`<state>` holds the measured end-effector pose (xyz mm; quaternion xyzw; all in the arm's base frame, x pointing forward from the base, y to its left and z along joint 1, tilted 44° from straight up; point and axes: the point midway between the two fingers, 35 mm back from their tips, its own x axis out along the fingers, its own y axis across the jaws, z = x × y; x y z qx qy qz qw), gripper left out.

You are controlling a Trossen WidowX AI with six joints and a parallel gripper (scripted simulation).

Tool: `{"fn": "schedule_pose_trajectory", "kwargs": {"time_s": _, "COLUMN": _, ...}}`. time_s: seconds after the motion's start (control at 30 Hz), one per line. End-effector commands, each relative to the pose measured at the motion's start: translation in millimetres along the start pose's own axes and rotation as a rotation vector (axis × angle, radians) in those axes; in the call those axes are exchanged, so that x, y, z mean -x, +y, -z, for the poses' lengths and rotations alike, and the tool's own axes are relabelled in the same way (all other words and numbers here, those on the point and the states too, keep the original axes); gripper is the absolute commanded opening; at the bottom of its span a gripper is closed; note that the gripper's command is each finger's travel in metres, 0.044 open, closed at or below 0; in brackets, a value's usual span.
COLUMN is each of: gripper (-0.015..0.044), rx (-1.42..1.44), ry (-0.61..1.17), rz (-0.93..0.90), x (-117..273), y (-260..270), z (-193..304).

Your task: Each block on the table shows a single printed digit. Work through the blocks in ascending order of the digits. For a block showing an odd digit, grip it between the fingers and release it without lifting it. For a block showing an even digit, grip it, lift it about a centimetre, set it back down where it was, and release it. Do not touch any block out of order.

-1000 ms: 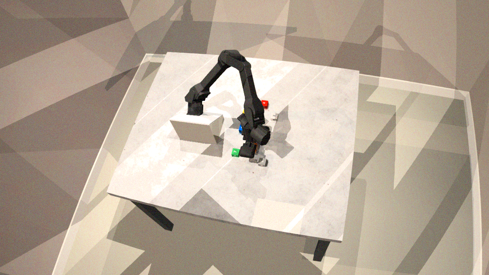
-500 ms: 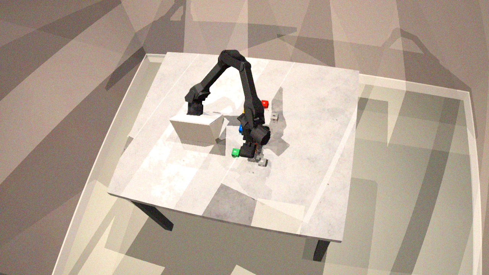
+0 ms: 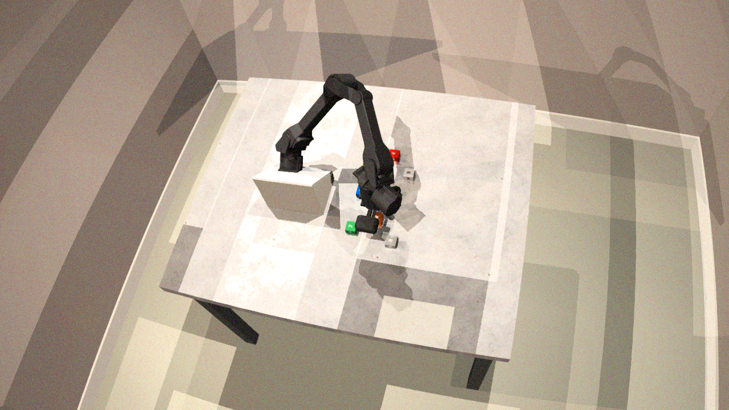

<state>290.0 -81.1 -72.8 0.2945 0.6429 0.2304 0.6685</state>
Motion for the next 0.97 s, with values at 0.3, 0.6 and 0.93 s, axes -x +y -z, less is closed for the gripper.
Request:
{"fn": "schedule_pose_trajectory", "kwargs": {"time_s": 0.3, "gripper": 0.04, "rx": 0.01, "ry": -0.017, "rz": 0.036, "x": 53.6, "y": 88.8, "z": -17.1}}
{"fn": "schedule_pose_trajectory", "kwargs": {"time_s": 0.6, "gripper": 0.04, "rx": 0.018, "ry": -0.021, "rz": 0.03, "x": 88.8, "y": 238.7, "z": 20.9}}
{"fn": "schedule_pose_trajectory", "kwargs": {"time_s": 0.93, "gripper": 0.04, "rx": 0.005, "ry": -0.01, "rz": 0.002, "x": 99.2, "y": 289.2, "z": 54.6}}
